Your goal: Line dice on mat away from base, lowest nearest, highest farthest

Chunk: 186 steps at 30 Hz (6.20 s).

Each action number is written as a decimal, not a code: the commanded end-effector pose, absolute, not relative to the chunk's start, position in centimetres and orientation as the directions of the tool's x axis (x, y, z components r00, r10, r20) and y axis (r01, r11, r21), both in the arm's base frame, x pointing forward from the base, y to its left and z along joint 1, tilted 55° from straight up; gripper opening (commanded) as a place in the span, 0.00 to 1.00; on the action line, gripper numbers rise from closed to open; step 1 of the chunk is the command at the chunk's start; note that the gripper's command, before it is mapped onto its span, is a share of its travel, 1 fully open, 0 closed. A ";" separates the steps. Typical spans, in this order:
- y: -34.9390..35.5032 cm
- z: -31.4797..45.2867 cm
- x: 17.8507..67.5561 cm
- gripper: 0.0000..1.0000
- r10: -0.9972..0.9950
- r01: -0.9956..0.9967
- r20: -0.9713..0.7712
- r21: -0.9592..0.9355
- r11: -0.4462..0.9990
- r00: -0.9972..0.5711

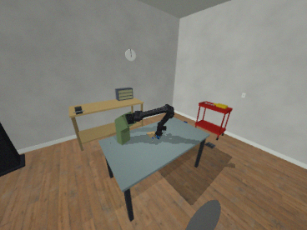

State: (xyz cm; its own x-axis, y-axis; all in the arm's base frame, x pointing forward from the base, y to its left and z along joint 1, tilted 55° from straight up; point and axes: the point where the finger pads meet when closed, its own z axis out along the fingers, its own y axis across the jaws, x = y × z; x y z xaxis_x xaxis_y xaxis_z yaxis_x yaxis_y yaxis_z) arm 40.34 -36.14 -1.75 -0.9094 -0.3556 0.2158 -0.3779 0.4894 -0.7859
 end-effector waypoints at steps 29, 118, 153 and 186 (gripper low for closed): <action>-31.8 1.4 39.9 0.11 -0.368 -0.375 0.205 -0.791 0.483 -0.907; -26.7 -13.9 38.9 0.11 -0.070 0.116 -0.195 -0.794 0.597 -0.978; -27.2 -13.8 39.2 0.11 -0.067 0.125 -0.204 -0.794 0.594 -0.977; -27.1 -14.1 39.1 0.11 -0.056 0.132 -0.206 -0.792 0.597 -0.977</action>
